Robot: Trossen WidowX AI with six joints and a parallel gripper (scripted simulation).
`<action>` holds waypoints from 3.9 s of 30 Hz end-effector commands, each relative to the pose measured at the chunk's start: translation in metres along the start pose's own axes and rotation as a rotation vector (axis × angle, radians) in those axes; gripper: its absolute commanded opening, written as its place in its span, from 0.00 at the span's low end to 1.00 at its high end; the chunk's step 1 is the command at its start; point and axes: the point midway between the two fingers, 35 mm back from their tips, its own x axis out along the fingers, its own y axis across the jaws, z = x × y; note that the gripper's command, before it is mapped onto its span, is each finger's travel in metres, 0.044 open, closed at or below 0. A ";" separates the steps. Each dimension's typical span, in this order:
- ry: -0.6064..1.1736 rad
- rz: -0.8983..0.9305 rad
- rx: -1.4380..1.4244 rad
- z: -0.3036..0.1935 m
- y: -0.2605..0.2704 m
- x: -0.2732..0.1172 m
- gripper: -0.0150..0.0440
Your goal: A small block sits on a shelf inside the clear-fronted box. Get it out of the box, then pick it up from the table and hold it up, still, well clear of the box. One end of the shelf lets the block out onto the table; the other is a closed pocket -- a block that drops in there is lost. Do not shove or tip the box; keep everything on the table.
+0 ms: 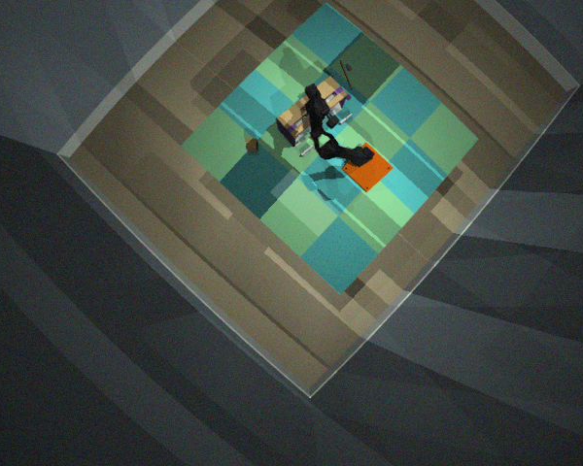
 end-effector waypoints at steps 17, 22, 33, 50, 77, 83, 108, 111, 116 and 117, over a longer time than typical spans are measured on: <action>0.002 -0.003 0.000 -0.006 -0.001 0.001 0.93; 0.002 -0.003 0.000 -0.011 -0.001 0.003 0.93; 0.003 -0.004 0.000 -0.022 -0.001 0.007 0.93; 0.004 -0.004 0.000 -0.038 -0.001 0.012 0.93; 0.005 -0.004 -0.001 -0.063 -0.001 0.021 0.93; 0.005 -0.004 -0.001 -0.069 -0.001 0.023 0.93; 0.010 -0.003 0.008 -0.103 -0.001 -0.018 0.93; 0.010 -0.003 0.010 -0.107 0.001 -0.030 0.93; 0.010 -0.015 0.019 -0.108 0.000 -0.028 0.93; 0.010 -0.015 0.019 -0.108 0.000 -0.028 0.93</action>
